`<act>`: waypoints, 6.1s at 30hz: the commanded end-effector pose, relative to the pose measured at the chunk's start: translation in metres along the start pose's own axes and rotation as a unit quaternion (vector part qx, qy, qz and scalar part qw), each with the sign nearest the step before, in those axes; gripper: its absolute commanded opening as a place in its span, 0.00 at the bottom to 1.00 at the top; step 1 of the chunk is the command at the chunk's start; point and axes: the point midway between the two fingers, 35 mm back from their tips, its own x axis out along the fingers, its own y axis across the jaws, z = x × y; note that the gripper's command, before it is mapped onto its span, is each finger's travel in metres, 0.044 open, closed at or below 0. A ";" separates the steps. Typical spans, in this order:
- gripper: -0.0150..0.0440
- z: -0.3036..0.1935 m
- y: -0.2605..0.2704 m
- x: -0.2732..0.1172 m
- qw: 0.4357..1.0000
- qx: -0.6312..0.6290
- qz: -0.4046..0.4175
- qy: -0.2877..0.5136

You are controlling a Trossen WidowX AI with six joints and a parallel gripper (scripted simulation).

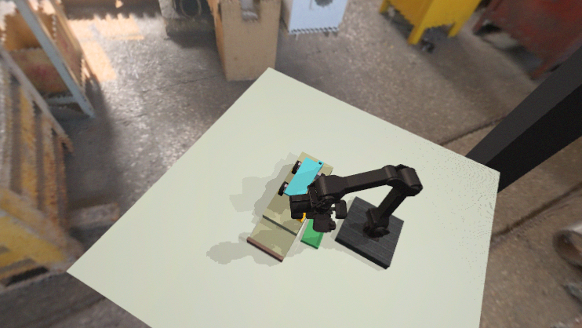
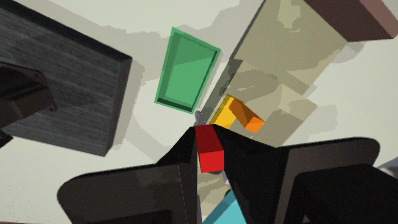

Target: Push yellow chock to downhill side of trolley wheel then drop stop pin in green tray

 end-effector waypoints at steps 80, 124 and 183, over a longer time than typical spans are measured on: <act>0.25 0.045 0.006 0.073 0.827 -0.528 -0.156 -0.112; 0.58 0.026 0.016 0.091 0.828 -0.528 -0.155 -0.111; 0.92 0.006 0.027 0.080 0.828 -0.528 -0.155 -0.111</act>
